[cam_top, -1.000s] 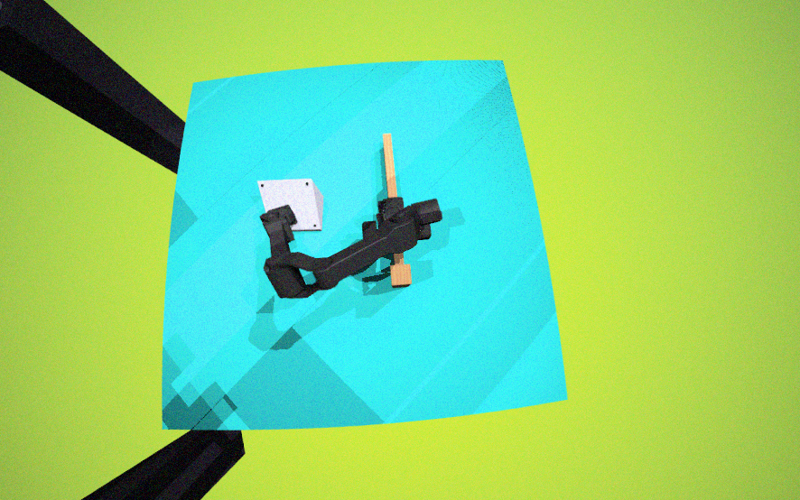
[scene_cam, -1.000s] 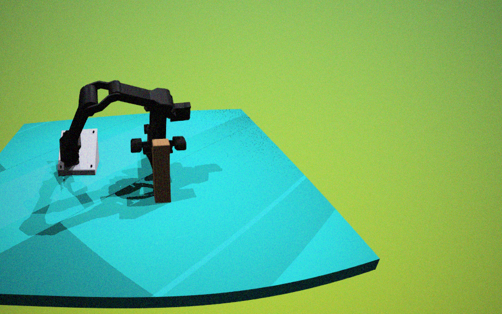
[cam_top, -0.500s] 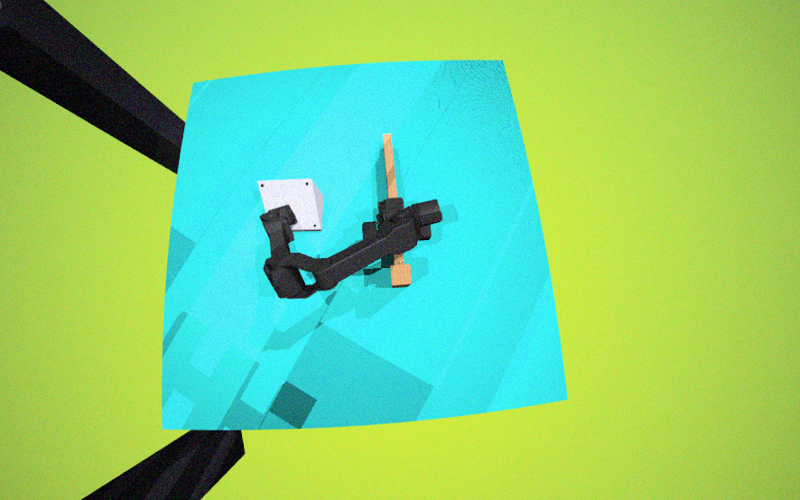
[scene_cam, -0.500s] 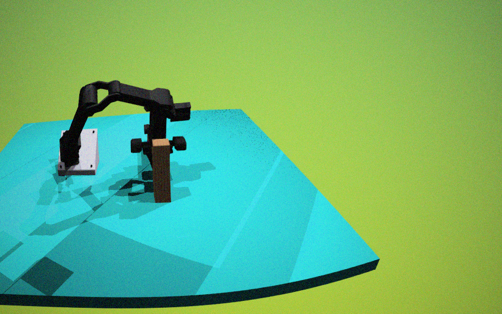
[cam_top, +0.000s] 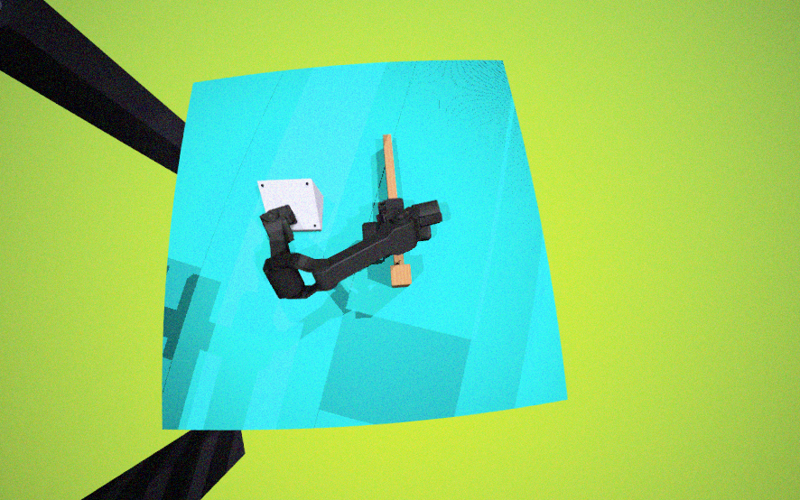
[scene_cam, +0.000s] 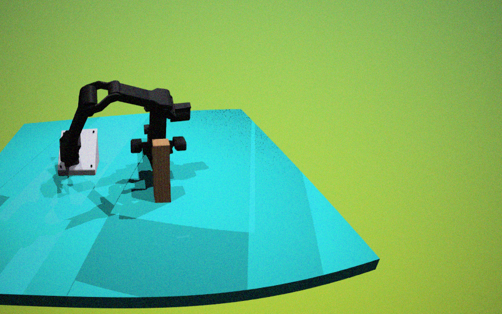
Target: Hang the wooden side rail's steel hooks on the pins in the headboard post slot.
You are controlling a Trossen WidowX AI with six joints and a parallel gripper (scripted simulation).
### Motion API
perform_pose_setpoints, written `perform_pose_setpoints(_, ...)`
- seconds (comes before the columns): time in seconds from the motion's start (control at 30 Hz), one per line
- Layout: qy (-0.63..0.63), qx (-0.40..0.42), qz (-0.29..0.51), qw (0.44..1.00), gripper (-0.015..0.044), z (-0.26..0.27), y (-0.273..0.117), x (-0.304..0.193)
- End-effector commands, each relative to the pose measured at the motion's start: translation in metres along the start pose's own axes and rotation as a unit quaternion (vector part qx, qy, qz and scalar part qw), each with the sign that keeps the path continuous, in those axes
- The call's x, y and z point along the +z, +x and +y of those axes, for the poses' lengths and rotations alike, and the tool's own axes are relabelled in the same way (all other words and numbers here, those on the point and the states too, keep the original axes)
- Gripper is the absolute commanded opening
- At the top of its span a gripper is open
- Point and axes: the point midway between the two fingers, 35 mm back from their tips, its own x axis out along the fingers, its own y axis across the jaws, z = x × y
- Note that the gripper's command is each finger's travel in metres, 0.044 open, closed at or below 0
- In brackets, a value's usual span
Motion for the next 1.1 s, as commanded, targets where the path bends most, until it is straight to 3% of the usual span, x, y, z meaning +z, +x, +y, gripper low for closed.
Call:
perform_pose_setpoints(0.0,-0.001,-0.002,0.002,1.0,0.0,-0.0006,-0.0003,-0.0005)
perform_pose_setpoints(1.07,-0.001,-0.002,0.002,1.0,0.0,-0.0006,0.0051,-0.0005)
